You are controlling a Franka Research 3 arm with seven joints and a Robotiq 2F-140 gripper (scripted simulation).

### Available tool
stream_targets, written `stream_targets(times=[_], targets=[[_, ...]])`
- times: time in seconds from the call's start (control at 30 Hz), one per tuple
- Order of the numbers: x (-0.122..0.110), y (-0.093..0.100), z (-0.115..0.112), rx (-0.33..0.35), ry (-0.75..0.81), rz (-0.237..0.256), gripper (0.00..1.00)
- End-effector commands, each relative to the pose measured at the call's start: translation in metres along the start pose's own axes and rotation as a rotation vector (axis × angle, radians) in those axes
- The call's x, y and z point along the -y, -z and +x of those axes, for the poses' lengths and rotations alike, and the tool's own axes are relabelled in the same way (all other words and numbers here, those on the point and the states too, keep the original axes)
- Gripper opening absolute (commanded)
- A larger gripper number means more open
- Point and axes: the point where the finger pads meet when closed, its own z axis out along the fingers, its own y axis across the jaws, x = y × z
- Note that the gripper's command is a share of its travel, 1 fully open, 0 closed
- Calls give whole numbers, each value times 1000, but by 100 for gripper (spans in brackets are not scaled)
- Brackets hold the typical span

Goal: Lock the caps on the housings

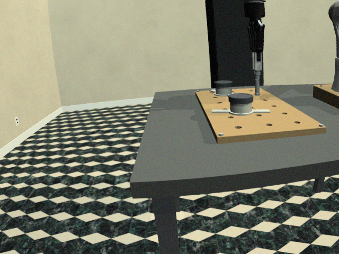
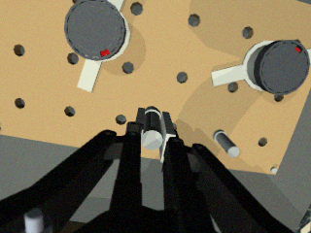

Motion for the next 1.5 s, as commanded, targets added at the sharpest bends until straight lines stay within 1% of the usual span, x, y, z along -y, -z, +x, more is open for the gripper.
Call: stream_targets(times=[0.0, 0.33, 0.7, 0.77, 0.87, 0.93, 1.47], targets=[[1, 4, -2, 7, 3, 4, 10], [1, 10, -2, 7, 3, 4, 10], [2, 11, -2, 7, 3, 4, 10], [12, 12, -11, 7, 4, 6, 10], [39, 12, -40, 7, 4, 6, 10], [47, 12, -50, 7, 3, 4, 10], [48, 9, -51, 7, 3, 4, 10]])
